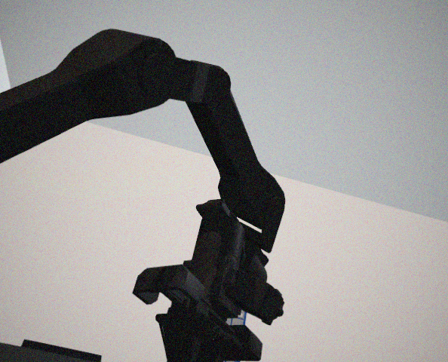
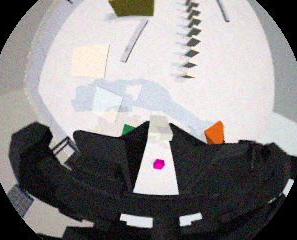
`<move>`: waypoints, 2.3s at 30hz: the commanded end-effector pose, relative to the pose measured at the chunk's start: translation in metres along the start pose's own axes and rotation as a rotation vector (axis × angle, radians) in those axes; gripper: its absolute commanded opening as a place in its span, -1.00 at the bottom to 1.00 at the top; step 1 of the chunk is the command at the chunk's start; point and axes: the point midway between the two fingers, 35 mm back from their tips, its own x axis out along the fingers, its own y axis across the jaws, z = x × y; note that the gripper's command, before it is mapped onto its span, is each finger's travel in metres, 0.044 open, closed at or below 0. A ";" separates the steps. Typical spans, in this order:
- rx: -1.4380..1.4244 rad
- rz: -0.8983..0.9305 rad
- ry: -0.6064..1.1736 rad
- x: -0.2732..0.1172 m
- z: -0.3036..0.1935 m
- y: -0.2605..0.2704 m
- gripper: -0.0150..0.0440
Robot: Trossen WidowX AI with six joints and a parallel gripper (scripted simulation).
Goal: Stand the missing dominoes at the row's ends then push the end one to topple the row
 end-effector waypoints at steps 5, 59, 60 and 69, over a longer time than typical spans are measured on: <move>0.055 0.010 -0.004 0.000 0.053 -0.080 -0.13; 0.058 0.007 -0.009 0.133 0.055 -0.082 0.67; 0.058 0.007 -0.009 0.133 0.055 -0.082 0.76; 0.052 0.026 -0.012 0.095 0.057 -0.074 1.00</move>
